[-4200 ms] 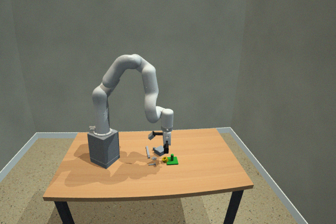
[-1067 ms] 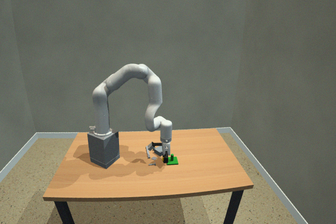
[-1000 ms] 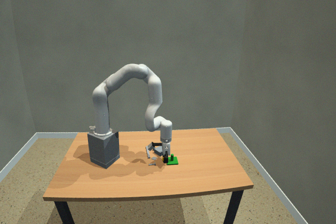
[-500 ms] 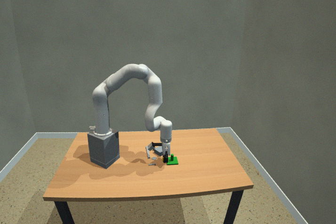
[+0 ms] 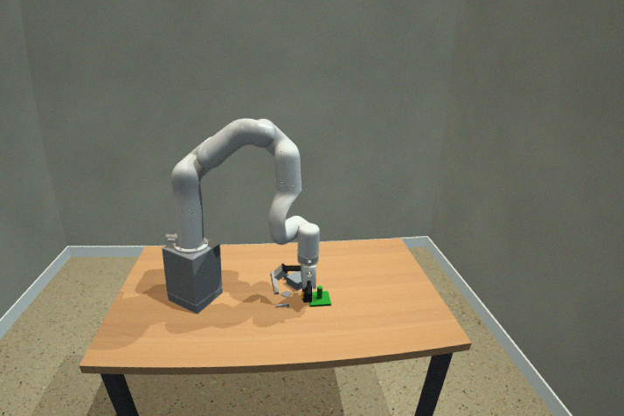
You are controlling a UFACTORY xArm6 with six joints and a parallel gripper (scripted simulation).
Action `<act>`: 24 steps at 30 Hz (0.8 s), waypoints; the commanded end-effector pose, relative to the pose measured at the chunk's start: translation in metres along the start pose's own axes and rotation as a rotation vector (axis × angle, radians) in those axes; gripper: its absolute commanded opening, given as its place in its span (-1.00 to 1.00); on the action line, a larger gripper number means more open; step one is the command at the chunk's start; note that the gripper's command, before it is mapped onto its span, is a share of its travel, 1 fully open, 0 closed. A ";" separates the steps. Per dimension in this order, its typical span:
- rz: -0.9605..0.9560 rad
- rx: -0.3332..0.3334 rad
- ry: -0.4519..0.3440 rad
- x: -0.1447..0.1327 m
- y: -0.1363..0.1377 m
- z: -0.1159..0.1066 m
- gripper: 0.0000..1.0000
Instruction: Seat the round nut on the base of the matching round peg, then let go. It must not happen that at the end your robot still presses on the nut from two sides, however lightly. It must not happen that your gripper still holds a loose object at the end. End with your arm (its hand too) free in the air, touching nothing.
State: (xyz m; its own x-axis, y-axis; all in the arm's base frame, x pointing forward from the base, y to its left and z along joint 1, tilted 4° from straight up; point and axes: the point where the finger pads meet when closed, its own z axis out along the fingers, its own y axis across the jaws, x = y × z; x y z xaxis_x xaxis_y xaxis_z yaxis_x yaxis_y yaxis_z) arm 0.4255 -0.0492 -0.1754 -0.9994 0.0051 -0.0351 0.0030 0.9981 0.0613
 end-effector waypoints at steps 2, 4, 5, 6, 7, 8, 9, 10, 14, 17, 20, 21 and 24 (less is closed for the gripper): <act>0.000 0.000 -0.004 -0.002 0.000 -0.003 -1.00; 0.000 0.000 -0.004 -0.002 0.000 -0.005 -1.00; 0.000 -0.001 -0.004 -0.002 0.000 -0.007 -1.00; 0.000 -0.001 -0.004 -0.002 0.000 -0.009 -1.00; 0.000 -0.001 -0.004 -0.002 0.000 -0.010 -1.00; 0.000 -0.001 -0.004 -0.002 0.000 -0.012 -1.00; 0.000 -0.002 -0.005 -0.002 0.000 -0.014 -1.00; 0.000 -0.002 -0.005 -0.002 0.000 -0.017 -1.00; 0.000 -0.002 -0.005 -0.001 0.000 -0.026 -1.00; 0.000 -0.002 -0.005 -0.001 0.000 -0.029 -1.00; 0.000 -0.002 -0.006 0.000 0.000 -0.035 -1.00; 0.000 -0.002 -0.006 0.000 0.000 -0.037 -1.00; 0.000 -0.002 -0.006 0.001 0.000 -0.043 -1.00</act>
State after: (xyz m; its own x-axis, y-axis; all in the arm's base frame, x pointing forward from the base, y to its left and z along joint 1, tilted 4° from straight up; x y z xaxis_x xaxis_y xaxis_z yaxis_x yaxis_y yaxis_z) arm 0.4229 -0.0511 -0.1420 -0.9992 0.0051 -0.0403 0.0024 0.9978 0.0658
